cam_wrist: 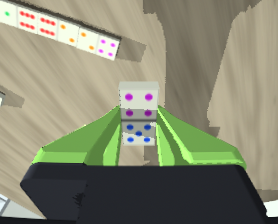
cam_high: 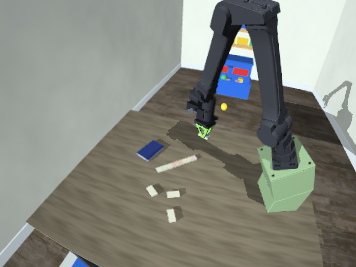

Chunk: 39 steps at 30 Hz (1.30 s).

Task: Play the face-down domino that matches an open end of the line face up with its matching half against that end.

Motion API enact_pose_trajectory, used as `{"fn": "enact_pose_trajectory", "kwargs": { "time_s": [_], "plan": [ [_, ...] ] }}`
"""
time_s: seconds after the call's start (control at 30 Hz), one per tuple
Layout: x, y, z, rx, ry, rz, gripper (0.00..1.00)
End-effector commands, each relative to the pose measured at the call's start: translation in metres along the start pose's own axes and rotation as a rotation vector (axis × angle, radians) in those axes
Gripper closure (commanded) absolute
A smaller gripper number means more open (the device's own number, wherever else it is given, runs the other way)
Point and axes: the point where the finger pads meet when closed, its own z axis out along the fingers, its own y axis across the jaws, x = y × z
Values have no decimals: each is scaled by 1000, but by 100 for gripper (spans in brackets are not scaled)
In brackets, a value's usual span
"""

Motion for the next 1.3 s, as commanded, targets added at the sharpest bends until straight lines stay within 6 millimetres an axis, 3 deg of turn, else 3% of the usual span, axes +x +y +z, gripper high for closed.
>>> {"fn": "enact_pose_trajectory", "kwargs": {
  "time_s": [0.0, 0.17, 0.43, 0.73, 1.0, 1.27],
  "plan": [
    [-6, -3, -4, 3, -17, -190, 79],
    [-9, -6, -6, 4, -28, -461, 79],
    [-4, -1, -2, 4, -13, -429, 79],
    [-5, -6, -3, 22, -22, -913, 79],
    [-3, -4, -1, 24, -12, -874, 79],
    [-2, -5, 0, 51, -11, -1267, 79]
  ]
}}
